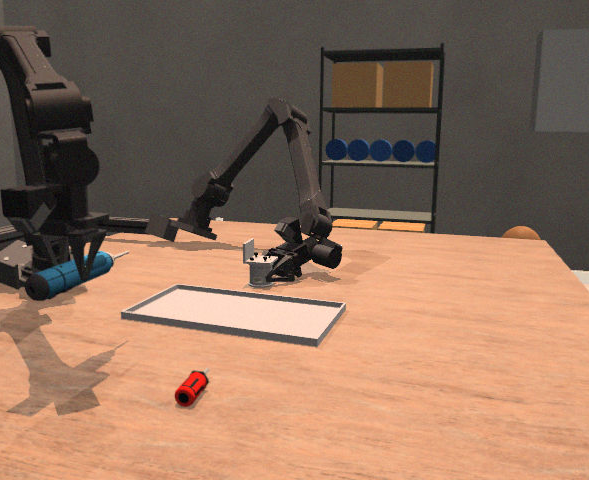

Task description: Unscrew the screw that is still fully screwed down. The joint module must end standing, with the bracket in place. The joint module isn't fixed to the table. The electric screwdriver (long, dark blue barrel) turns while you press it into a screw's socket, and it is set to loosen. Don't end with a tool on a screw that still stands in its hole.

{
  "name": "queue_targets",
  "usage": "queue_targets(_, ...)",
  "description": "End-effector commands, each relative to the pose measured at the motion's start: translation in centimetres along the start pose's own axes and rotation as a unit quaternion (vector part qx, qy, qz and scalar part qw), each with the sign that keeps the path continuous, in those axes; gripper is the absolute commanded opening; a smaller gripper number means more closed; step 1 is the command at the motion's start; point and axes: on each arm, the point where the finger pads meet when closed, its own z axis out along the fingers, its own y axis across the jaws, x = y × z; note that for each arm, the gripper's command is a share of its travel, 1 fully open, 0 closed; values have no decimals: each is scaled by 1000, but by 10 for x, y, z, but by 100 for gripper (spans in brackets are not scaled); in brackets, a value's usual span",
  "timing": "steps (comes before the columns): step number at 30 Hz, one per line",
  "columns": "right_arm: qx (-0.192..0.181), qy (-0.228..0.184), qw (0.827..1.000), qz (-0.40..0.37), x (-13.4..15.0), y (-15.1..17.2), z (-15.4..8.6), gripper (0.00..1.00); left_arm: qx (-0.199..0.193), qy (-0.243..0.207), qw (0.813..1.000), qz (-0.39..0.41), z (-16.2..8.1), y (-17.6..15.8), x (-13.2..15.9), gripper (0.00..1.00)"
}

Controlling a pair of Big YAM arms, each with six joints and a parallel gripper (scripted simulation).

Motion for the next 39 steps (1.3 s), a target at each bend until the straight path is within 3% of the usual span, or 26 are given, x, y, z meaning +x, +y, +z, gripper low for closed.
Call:
queue_targets(1,-49,-43,998,5,-22,24,-58,42,-6,-1,1000,9,-3,8,-4,59)
queue_targets(39,-54,-48,997,5,-24,26,-63,42,-6,-1,1000,9,-3,8,-4,59)
